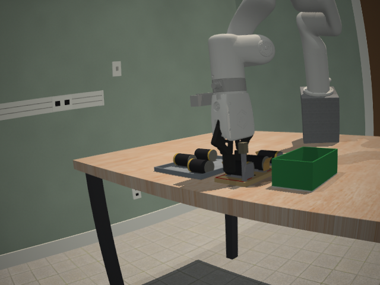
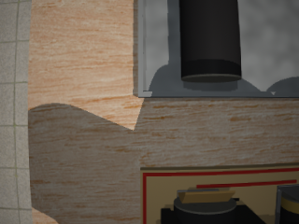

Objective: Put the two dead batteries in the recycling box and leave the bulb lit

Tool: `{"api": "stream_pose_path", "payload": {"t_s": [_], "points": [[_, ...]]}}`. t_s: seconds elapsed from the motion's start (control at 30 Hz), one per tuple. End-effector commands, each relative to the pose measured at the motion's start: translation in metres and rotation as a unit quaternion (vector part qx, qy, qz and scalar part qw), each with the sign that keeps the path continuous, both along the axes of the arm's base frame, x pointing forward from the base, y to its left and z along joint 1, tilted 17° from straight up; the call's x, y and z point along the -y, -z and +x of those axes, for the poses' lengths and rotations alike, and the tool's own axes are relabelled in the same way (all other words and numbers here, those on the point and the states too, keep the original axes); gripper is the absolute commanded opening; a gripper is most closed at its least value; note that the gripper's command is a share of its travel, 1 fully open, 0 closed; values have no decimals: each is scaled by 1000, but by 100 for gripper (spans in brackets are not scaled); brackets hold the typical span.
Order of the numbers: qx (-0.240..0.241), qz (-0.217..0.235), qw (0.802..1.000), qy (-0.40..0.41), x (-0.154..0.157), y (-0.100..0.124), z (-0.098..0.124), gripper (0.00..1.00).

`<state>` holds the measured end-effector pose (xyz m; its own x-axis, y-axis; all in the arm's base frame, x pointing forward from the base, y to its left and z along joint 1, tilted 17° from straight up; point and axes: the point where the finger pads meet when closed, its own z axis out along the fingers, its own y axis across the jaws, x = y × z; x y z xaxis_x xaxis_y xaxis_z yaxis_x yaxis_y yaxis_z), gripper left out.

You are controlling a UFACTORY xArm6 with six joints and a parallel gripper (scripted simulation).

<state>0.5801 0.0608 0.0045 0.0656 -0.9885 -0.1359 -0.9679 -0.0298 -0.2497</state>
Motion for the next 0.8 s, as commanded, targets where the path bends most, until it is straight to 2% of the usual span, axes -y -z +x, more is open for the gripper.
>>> {"api": "stream_pose_path", "payload": {"t_s": [0.0, 0.37, 0.57, 0.77], "points": [[2, 0, 1000, 0, 0, -2, 1, 28], [2, 0, 1000, 0, 0, -3, 1, 28], [2, 0, 1000, 0, 2, -16, -2, 28], [2, 0, 1000, 0, 6, -41, -9, 28]]}}
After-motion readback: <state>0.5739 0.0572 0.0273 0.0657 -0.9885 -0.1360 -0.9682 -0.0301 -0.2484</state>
